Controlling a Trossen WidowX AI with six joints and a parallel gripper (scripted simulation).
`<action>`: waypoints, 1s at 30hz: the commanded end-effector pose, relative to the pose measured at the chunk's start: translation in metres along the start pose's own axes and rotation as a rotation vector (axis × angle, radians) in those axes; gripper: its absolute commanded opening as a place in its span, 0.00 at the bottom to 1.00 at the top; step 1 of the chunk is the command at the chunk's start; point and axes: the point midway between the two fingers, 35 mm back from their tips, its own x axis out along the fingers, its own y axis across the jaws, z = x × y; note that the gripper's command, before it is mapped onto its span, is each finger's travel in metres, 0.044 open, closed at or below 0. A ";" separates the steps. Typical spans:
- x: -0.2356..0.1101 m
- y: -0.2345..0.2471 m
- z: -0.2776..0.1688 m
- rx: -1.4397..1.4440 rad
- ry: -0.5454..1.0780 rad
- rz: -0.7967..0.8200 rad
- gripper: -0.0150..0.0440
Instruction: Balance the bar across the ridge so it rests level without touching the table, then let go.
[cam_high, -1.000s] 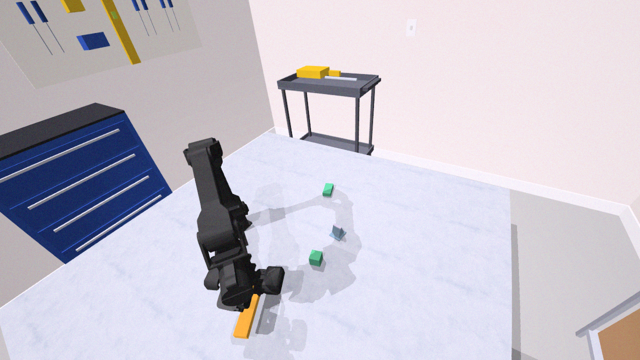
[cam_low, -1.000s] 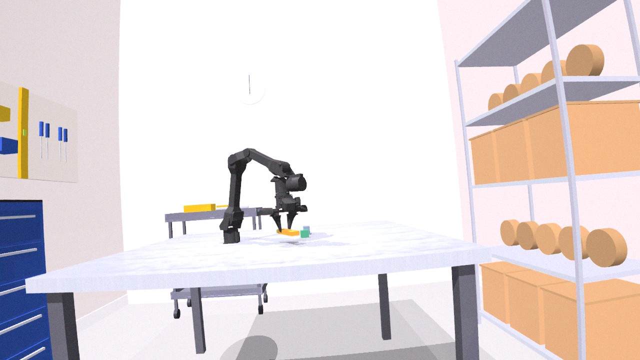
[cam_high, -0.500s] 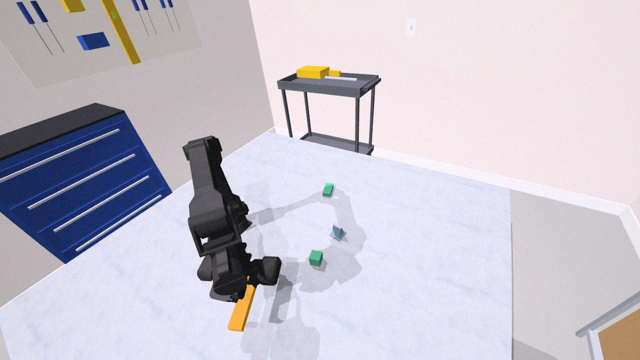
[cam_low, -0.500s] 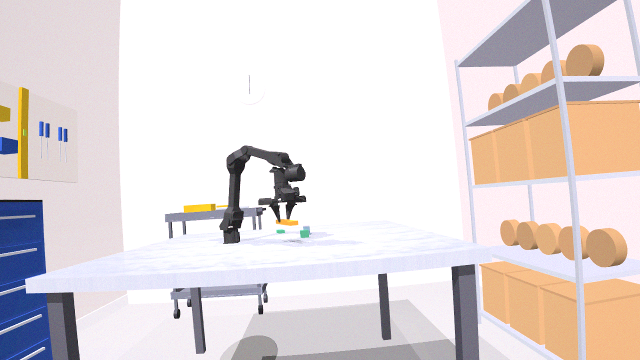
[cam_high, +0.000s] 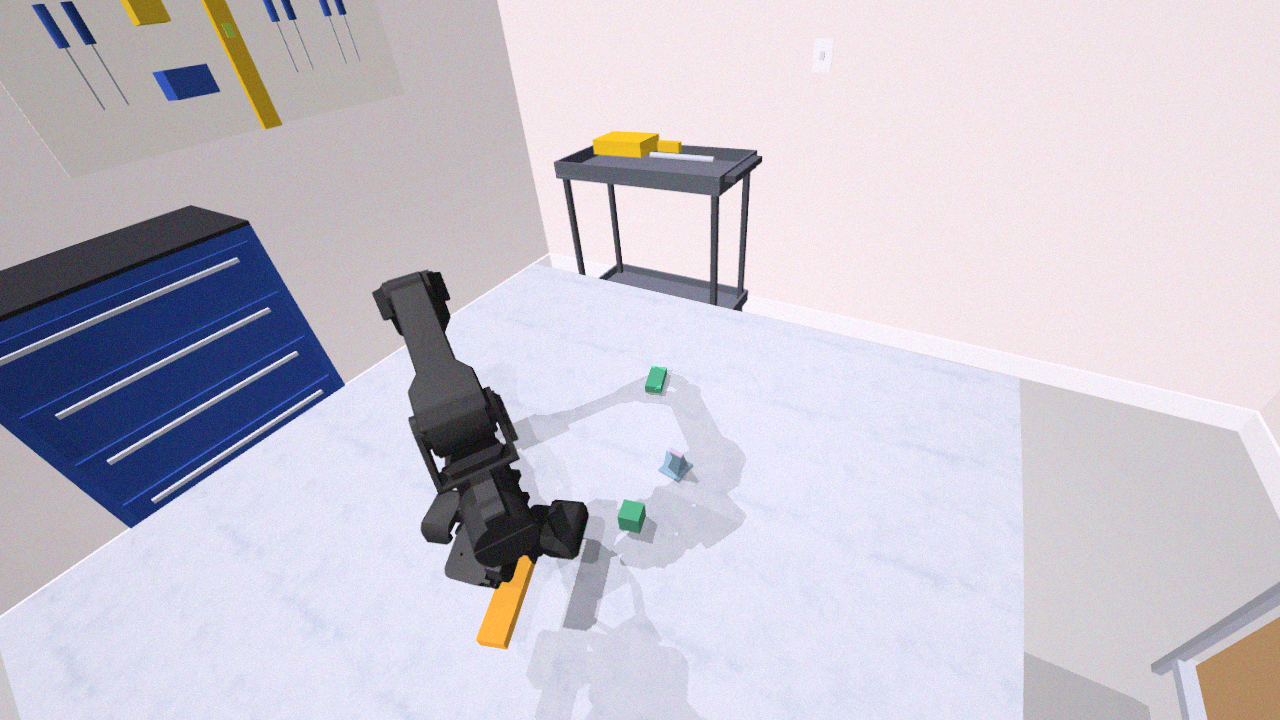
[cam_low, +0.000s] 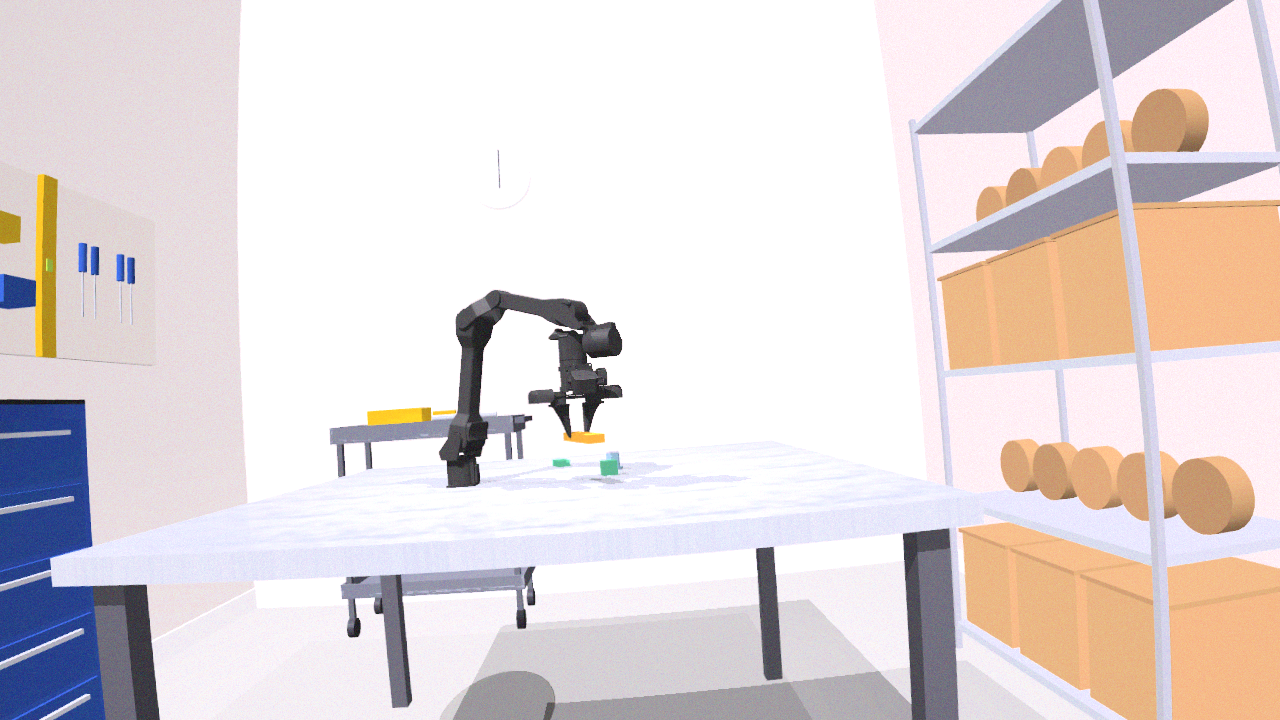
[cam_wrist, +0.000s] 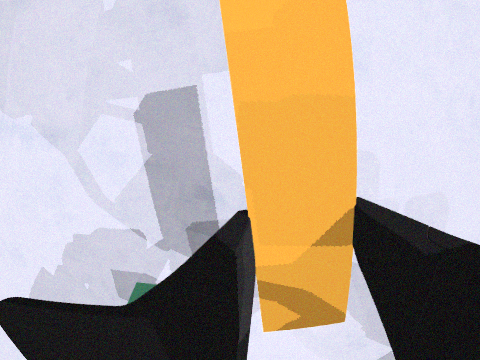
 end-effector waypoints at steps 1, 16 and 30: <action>-0.001 0.012 -0.005 0.025 -0.004 -0.001 0.25; -0.002 0.055 -0.037 0.112 -0.001 0.003 0.25; -0.003 0.091 -0.072 0.193 0.003 0.005 0.25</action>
